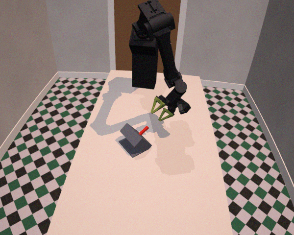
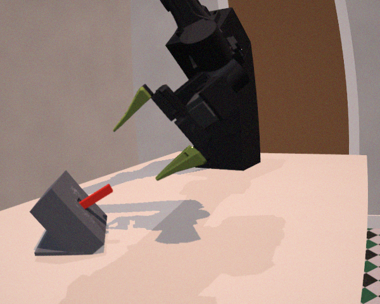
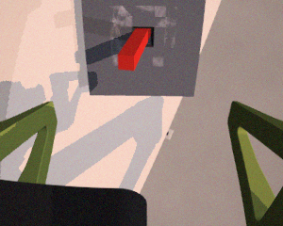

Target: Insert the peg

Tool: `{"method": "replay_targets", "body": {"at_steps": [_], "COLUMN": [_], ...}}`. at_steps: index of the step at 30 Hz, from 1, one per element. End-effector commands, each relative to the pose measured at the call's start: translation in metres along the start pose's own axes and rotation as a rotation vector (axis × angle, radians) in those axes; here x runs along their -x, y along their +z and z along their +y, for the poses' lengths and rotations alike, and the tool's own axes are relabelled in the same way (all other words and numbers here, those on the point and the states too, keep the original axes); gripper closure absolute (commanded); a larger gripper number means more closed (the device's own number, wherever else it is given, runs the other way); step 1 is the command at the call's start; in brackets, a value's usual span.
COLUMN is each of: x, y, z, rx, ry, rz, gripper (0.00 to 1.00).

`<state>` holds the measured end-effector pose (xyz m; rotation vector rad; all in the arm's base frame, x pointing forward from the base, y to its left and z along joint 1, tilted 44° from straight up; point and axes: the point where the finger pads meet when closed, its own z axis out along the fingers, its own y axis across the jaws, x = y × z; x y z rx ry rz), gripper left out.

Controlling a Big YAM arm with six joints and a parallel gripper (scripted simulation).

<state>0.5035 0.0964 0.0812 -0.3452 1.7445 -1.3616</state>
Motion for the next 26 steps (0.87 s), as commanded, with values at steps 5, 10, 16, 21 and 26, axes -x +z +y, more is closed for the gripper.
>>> {"method": "replay_targets", "body": {"at_steps": [5, 10, 16, 21, 26], "x": [0.006, 0.005, 0.003, 0.001, 0.001], "y": [-0.024, -0.026, -0.022, -0.021, -0.021], "z": [-0.007, -0.007, -0.008, -0.002, -0.002], "rx": [0.005, 0.003, -0.001, 0.003, 0.003], "ry": [0.036, 0.035, 0.036, 0.013, 0.013], "rz": [-0.021, -0.016, -0.008, -0.008, -0.008], "gripper": [0.0, 0.0, 0.0, 0.0, 0.0]}}
